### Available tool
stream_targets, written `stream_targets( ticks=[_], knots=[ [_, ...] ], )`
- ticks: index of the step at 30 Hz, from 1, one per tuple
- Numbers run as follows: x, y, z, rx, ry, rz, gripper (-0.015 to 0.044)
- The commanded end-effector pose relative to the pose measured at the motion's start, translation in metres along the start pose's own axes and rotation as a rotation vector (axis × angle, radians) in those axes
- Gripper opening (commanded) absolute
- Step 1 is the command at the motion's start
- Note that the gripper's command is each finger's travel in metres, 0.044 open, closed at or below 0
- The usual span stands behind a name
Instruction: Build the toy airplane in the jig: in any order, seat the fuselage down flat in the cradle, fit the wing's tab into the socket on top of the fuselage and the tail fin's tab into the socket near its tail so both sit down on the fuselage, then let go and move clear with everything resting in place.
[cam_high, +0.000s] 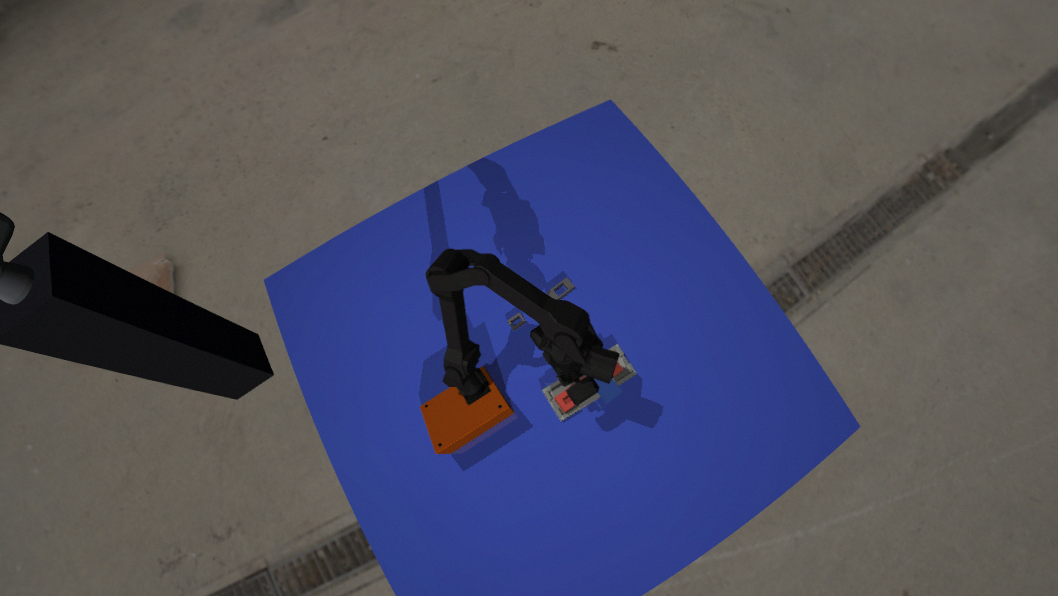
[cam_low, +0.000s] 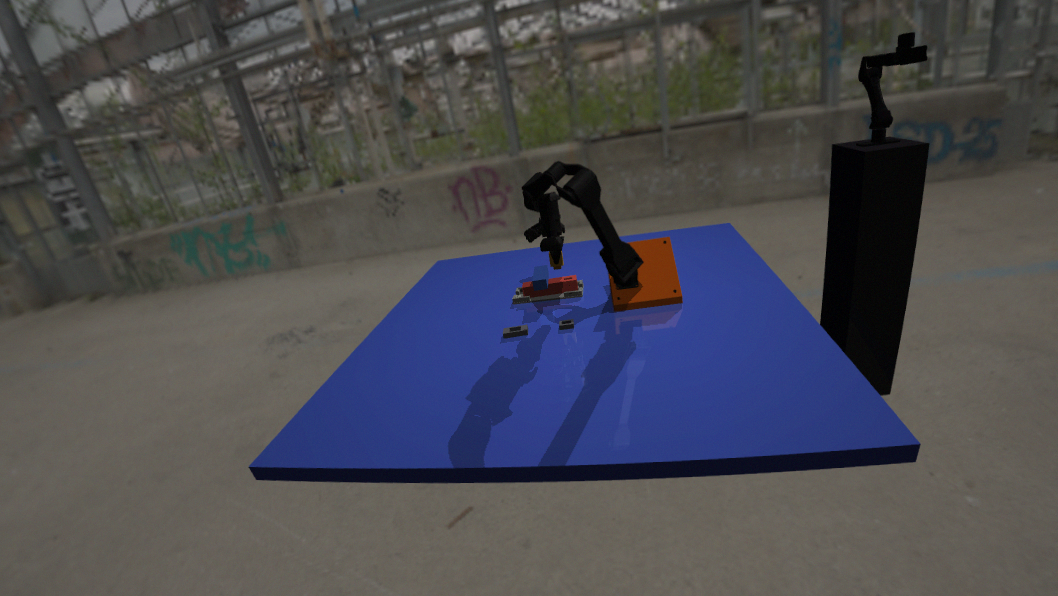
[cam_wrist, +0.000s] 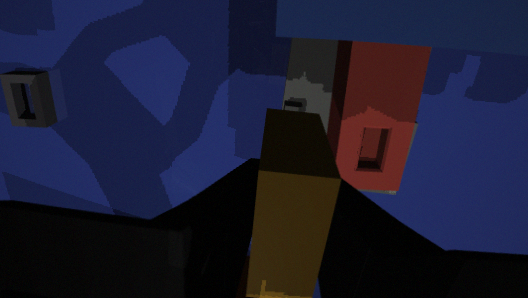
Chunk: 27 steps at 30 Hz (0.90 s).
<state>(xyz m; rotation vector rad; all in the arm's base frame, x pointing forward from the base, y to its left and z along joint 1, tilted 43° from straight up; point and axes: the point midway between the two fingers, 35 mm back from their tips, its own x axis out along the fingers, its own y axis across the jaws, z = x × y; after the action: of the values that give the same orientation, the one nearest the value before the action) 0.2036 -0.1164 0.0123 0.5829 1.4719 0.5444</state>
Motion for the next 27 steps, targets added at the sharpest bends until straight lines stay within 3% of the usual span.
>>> stream_targets(
  ticks=[1,18,21,27],
  knots=[
    [0.004,-0.015,-0.002,-0.012,0.007,-0.003,0.0],
    [0.025,-0.059,-0.019,-0.051,0.025,0.008,0.0],
    [0.024,-0.059,-0.019,-0.051,0.025,0.008,0.0067],
    [0.024,-0.059,-0.019,-0.051,0.025,0.008,0.0067]
  ],
)
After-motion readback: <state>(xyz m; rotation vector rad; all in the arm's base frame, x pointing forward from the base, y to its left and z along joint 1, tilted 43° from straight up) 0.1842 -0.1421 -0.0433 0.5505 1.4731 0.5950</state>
